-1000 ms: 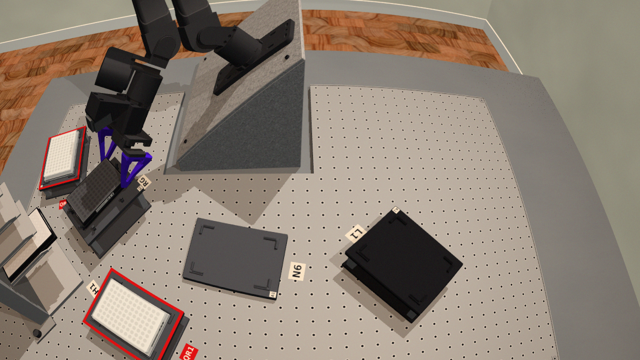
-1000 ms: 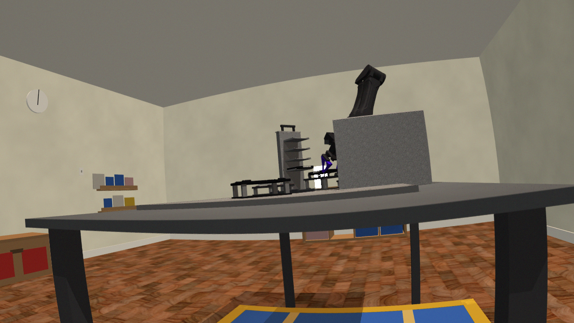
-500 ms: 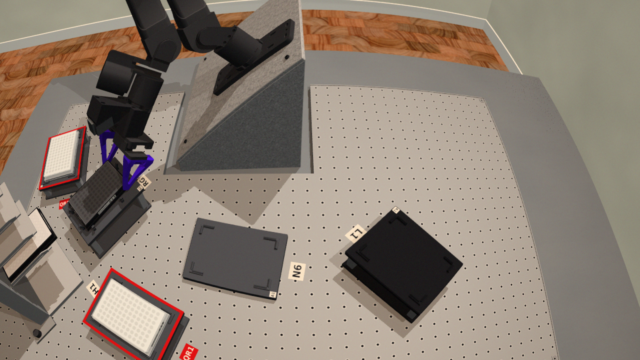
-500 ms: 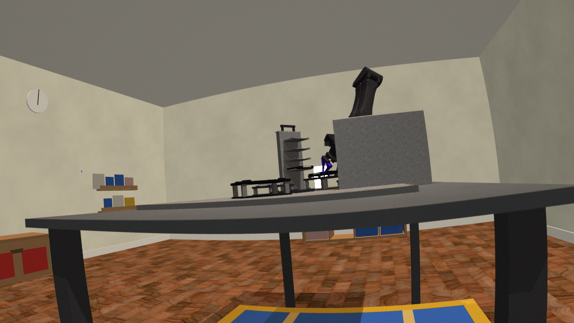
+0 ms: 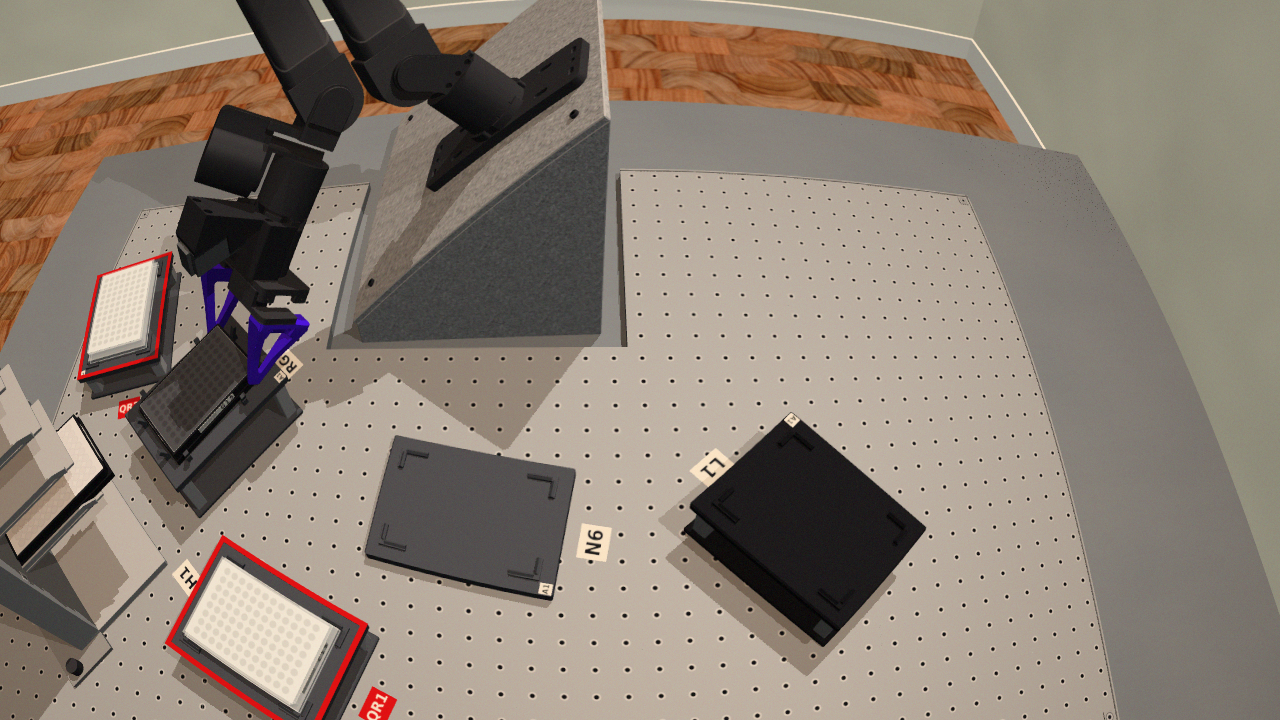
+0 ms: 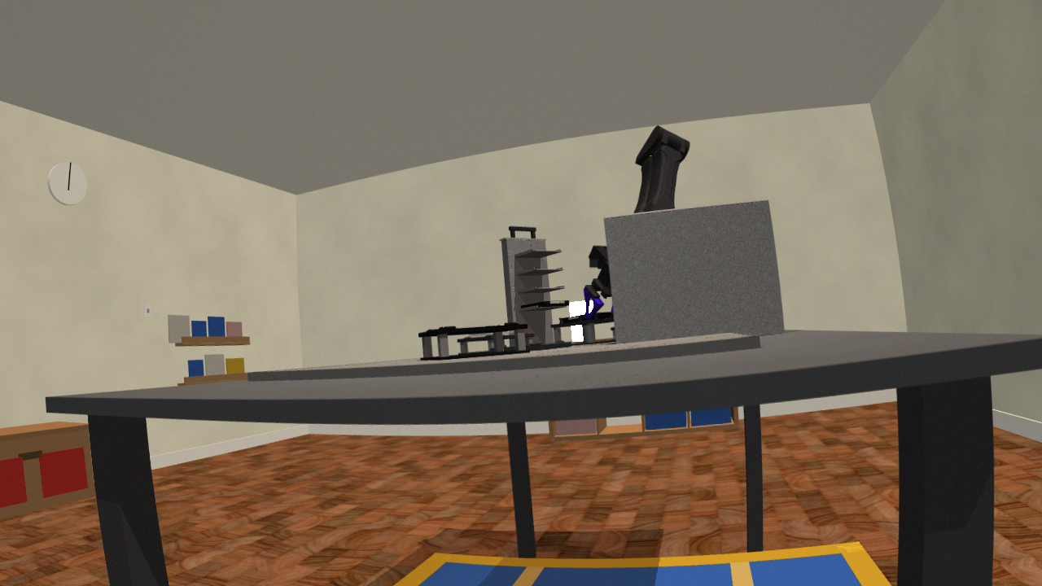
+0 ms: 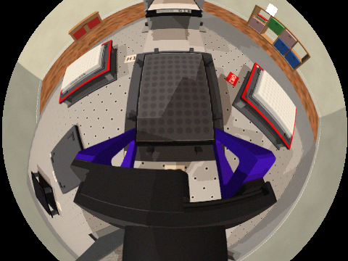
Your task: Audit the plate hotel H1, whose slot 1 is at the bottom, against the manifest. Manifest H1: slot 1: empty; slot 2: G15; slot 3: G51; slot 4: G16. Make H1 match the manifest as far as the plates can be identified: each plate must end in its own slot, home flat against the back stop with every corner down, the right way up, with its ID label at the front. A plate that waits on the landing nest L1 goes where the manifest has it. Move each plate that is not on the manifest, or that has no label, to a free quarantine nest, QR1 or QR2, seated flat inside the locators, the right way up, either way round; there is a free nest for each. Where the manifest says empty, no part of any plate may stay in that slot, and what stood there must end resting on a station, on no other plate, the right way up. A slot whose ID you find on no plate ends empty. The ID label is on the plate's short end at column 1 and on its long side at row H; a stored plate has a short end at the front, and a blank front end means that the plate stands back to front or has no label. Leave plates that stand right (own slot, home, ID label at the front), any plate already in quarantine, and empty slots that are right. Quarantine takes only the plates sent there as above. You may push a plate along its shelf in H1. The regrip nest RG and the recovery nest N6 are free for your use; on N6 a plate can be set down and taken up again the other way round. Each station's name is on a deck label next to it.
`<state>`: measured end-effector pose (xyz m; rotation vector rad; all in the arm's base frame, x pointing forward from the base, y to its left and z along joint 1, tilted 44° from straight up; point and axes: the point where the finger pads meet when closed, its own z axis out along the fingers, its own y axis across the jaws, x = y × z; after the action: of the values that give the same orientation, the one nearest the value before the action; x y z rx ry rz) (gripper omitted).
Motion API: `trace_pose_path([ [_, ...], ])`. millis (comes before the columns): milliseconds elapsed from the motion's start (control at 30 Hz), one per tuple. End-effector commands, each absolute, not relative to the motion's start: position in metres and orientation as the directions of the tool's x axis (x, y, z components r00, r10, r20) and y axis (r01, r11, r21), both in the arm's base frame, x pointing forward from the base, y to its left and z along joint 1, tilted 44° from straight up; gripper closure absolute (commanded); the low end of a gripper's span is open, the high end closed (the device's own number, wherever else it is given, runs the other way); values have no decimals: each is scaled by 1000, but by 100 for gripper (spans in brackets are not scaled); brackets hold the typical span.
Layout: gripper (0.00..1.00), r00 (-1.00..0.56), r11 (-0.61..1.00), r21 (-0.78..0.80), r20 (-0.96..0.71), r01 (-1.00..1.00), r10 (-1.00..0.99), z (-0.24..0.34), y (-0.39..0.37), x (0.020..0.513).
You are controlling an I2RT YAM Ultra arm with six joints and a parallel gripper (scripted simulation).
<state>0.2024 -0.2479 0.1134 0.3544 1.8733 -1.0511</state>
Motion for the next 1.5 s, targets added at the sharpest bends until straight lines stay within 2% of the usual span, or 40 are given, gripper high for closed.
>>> trace_pose_path([
  [0,14,-512,595,-518,-836,615,-199,118,-247,206],
  [300,14,-512,595,-518,-836,615,-199,115,-250,206],
  [333,7,-512,595,-518,-836,614,-199,114,-251,206],
  [800,7,-512,595,-518,-836,614,-199,114,-251,206],
  [833,0,-512,595,-518,-836,614,-199,114,-251,206],
  [1467,0,-512,595,-518,-836,615,-199,120,-245,205],
])
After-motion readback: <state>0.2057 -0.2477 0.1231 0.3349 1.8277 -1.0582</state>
